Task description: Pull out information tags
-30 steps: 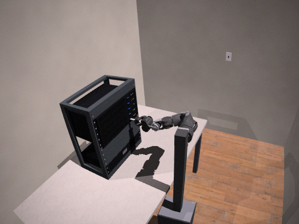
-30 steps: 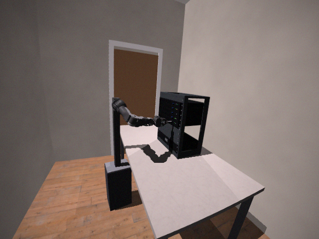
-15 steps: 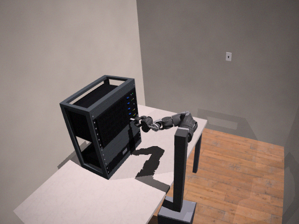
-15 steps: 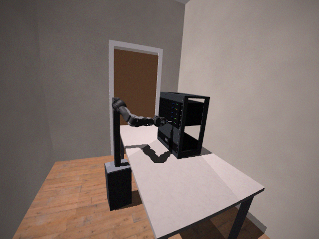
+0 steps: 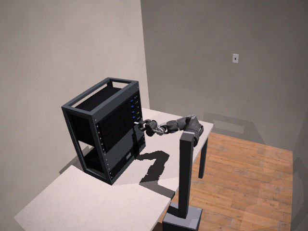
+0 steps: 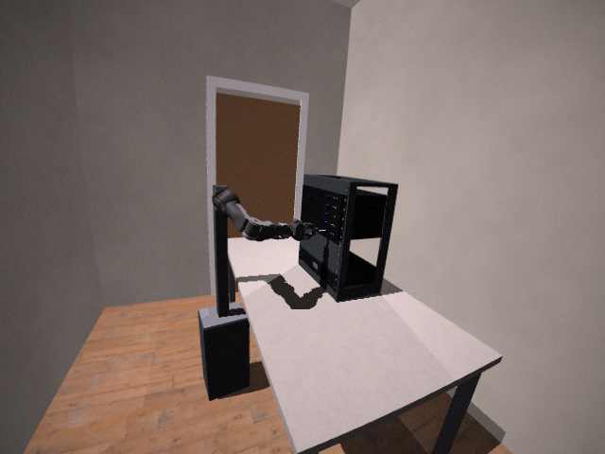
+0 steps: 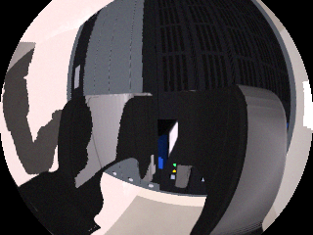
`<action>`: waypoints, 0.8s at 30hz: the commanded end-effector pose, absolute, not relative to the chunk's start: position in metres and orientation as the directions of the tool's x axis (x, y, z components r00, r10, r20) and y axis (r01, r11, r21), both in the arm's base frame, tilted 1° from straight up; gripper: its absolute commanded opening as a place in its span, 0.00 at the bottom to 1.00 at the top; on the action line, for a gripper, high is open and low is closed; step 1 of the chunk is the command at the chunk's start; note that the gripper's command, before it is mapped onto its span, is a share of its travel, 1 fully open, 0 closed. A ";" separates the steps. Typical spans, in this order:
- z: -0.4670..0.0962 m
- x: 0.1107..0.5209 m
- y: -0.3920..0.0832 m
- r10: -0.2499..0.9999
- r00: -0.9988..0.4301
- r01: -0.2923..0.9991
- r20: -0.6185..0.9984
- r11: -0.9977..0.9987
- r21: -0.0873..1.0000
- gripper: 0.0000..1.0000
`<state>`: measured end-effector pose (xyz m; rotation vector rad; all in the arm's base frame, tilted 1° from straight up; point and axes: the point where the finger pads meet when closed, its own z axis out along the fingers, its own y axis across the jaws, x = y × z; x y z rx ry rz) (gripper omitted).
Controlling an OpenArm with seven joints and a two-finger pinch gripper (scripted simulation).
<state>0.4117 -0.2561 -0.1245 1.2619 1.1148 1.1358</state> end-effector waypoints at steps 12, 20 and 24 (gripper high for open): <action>-0.124 0.402 -0.255 0.994 0.109 -0.014 0.010 -0.008 1.000 0.10; -0.126 0.372 -0.257 0.994 0.109 -0.014 0.010 -0.008 1.000 0.10; -0.126 0.363 -0.257 0.994 0.109 -0.014 0.010 -0.008 1.000 0.10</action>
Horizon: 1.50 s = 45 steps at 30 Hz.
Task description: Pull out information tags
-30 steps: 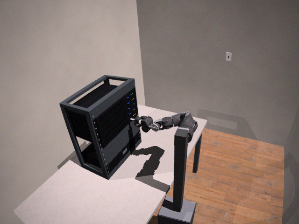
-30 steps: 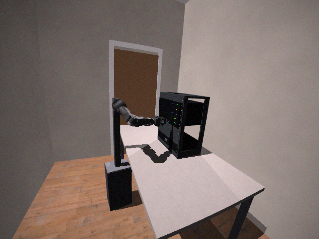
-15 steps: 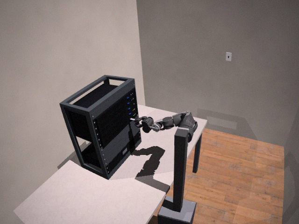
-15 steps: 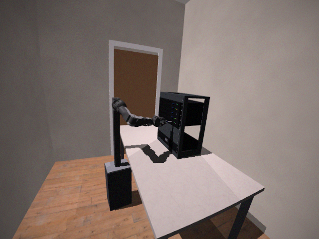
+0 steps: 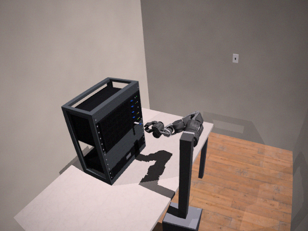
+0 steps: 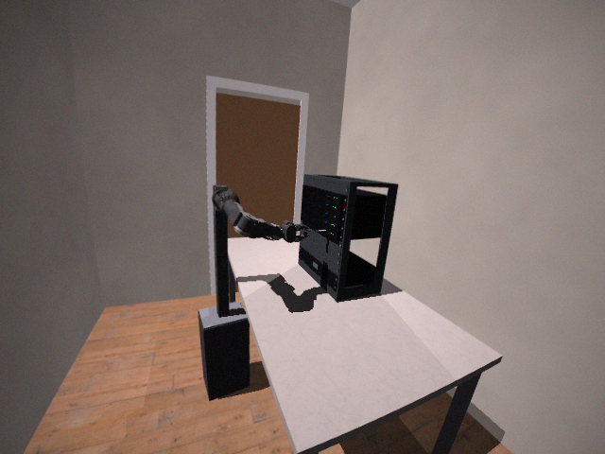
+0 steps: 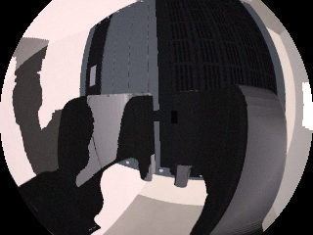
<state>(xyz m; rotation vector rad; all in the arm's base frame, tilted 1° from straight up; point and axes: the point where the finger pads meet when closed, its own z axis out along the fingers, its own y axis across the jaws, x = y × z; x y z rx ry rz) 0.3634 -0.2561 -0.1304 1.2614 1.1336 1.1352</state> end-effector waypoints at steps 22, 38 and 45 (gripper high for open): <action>-0.081 0.361 -0.260 0.994 0.112 -0.013 0.009 -0.007 1.000 0.10; -0.085 0.361 -0.259 0.994 0.112 -0.013 0.009 -0.007 1.000 0.10; -0.085 0.361 -0.259 0.994 0.112 -0.013 0.009 -0.007 1.000 0.10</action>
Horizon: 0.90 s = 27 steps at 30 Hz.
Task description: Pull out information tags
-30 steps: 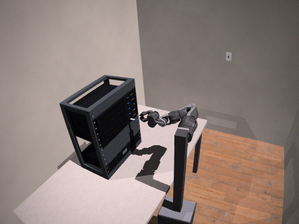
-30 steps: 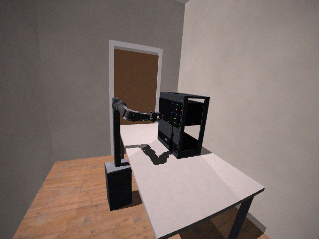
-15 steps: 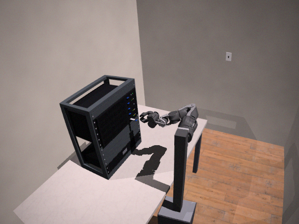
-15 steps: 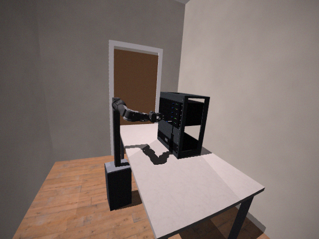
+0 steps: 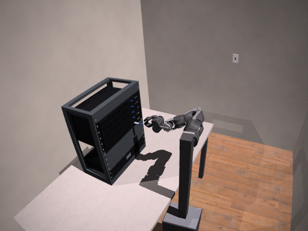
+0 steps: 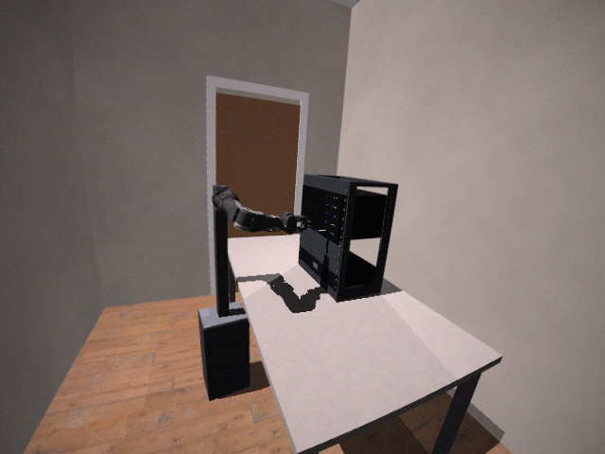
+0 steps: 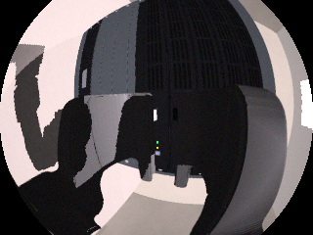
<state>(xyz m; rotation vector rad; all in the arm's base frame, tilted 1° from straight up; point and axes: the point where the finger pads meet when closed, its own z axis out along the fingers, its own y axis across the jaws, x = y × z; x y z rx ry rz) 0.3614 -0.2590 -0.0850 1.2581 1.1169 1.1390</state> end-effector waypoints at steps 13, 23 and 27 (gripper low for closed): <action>-0.085 0.361 -0.259 0.994 0.111 -0.013 0.009 -0.007 1.000 0.10; -0.083 0.361 -0.259 0.994 0.111 -0.014 0.009 -0.007 1.000 0.10; -0.083 0.361 -0.259 0.994 0.111 -0.014 0.009 -0.007 1.000 0.10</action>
